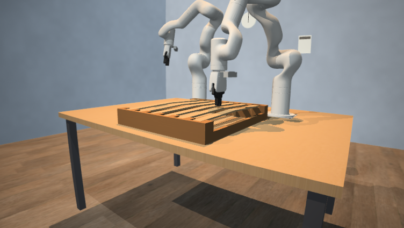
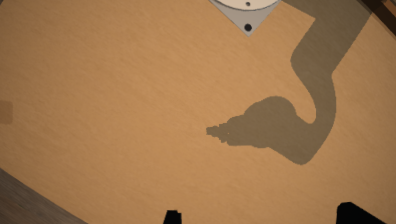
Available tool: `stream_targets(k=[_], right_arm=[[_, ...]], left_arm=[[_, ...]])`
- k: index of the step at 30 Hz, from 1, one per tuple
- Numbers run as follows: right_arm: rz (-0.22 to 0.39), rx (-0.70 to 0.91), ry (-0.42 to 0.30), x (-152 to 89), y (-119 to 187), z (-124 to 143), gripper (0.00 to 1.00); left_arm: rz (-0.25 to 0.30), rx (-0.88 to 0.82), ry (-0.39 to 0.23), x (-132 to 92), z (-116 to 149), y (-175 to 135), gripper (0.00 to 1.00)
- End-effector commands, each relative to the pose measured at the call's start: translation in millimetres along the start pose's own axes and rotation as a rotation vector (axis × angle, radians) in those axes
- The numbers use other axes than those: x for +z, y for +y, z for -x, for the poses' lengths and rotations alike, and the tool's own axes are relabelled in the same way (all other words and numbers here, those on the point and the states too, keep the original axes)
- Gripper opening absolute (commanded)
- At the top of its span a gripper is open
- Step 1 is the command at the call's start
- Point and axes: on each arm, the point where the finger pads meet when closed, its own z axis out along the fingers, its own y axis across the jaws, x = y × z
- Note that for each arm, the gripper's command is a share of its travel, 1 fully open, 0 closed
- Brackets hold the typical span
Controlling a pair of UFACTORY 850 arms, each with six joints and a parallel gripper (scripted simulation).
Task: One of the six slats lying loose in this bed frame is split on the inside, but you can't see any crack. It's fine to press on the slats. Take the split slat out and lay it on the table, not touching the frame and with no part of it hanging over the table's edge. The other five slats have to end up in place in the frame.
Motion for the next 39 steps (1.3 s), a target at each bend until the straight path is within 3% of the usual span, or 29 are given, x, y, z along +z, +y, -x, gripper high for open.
stream_targets(k=[1, 39], right_arm=[[-0.001, 0.000, -0.002, -0.7, -0.1, 0.6, 1.00], [-0.001, 0.000, -0.002, -0.7, -0.1, 0.6, 1.00]], left_arm=[[0.002, 0.000, -0.001, -0.5, 0.3, 0.9, 0.00], [0.002, 0.000, -0.001, 3.5, 0.2, 1.5, 0.00]])
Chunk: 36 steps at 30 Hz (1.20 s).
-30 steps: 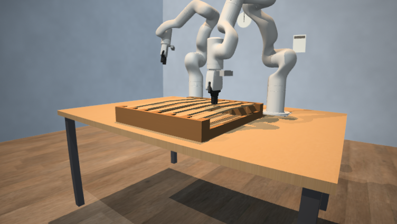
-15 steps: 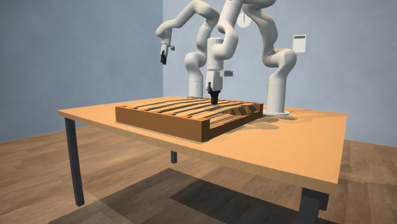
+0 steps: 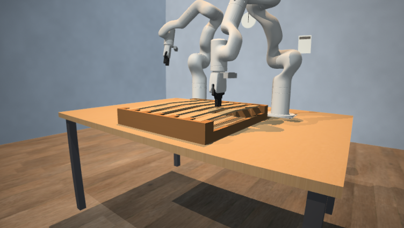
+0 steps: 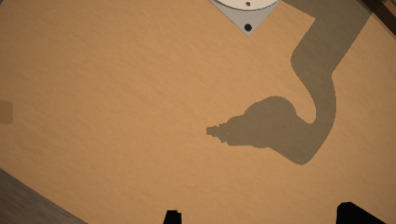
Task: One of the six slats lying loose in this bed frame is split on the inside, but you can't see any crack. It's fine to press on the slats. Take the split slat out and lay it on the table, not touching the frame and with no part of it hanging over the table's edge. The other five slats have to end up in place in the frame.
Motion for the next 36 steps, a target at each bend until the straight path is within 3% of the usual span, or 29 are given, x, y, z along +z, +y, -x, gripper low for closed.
stream_targets(k=[1, 36], right_arm=[[-0.001, 0.000, -0.002, -0.7, -0.1, 0.6, 1.00], [-0.001, 0.000, -0.002, -0.7, -0.1, 0.6, 1.00]], left_arm=[[0.002, 0.000, -0.001, -0.8, 0.3, 0.9, 0.00], [0.002, 0.000, -0.001, 3.2, 0.2, 0.5, 0.00]])
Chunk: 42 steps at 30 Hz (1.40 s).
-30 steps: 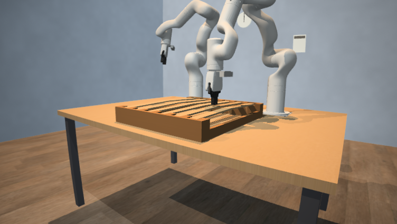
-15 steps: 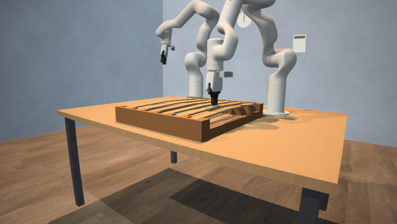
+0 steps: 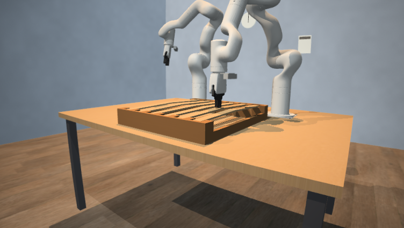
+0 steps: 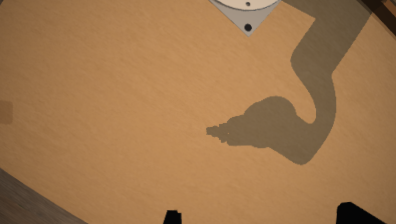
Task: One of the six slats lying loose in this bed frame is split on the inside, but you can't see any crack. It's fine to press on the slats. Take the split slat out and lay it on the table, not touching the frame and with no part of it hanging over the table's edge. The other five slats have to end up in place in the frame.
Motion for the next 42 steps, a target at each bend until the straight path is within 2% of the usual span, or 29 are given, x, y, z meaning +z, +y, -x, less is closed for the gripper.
stream_targets(k=[1, 42], right_arm=[[-0.001, 0.000, -0.002, -0.7, -0.1, 0.6, 1.00], [-0.001, 0.000, -0.002, -0.7, -0.1, 0.6, 1.00]], left_arm=[[0.002, 0.000, -0.001, -0.8, 0.3, 0.8, 0.00], [0.002, 0.000, -0.001, 5.1, 0.2, 0.3, 0.00]])
